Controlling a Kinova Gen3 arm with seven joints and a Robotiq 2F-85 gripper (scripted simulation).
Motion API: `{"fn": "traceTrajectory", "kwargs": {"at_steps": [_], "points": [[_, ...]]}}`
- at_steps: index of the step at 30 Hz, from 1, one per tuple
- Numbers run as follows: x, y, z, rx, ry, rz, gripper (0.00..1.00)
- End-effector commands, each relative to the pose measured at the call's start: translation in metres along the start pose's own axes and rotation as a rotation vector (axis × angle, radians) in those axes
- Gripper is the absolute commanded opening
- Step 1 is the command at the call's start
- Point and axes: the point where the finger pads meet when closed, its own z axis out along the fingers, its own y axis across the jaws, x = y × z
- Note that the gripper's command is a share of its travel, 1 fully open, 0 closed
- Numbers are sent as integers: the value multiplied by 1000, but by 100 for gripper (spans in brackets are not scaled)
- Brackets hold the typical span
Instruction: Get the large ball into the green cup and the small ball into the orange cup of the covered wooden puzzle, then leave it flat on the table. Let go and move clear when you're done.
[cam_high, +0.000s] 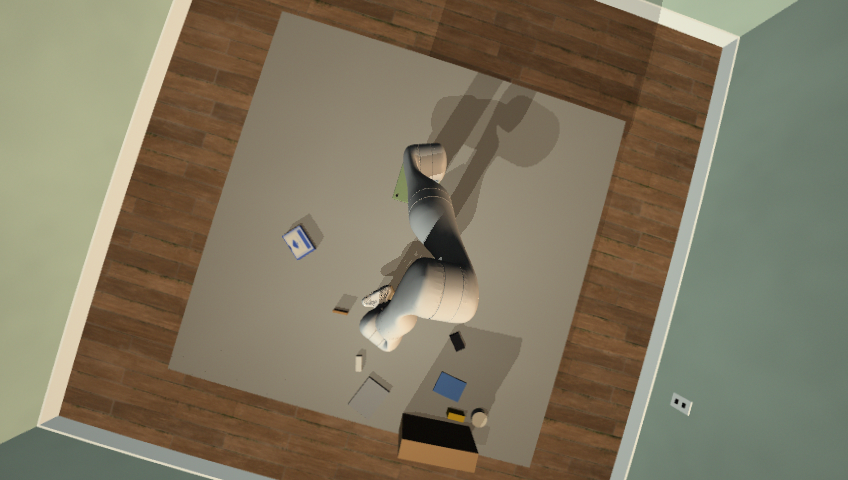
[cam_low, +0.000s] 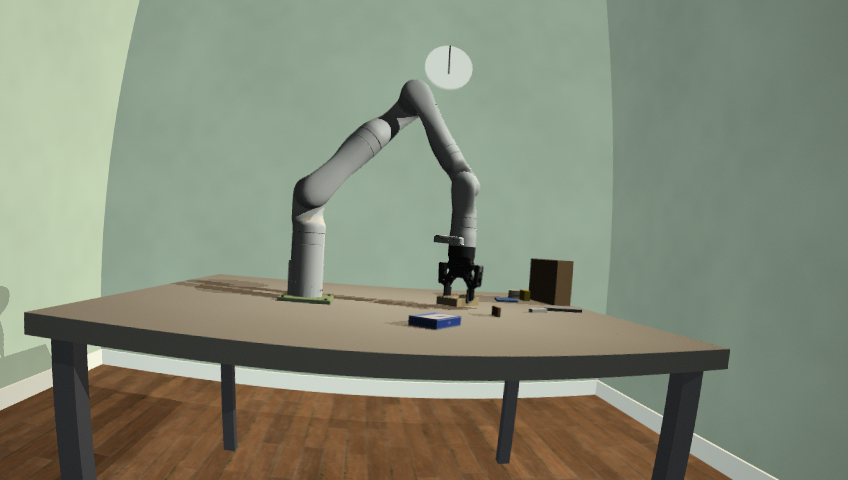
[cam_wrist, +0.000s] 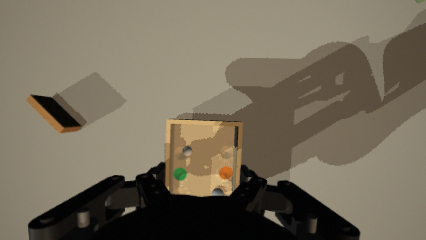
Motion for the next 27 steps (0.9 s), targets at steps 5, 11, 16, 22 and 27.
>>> {"fn": "traceTrajectory", "kwargs": {"at_steps": [5, 11, 16, 22, 27], "points": [[-3, 0, -11, 4, -8, -3, 74], [-3, 0, -24, 4, -8, -3, 74], [-3, 0, -34, 4, -8, -3, 74], [-3, 0, -42, 4, -8, -3, 74], [-3, 0, -51, 4, -8, -3, 74]]}}
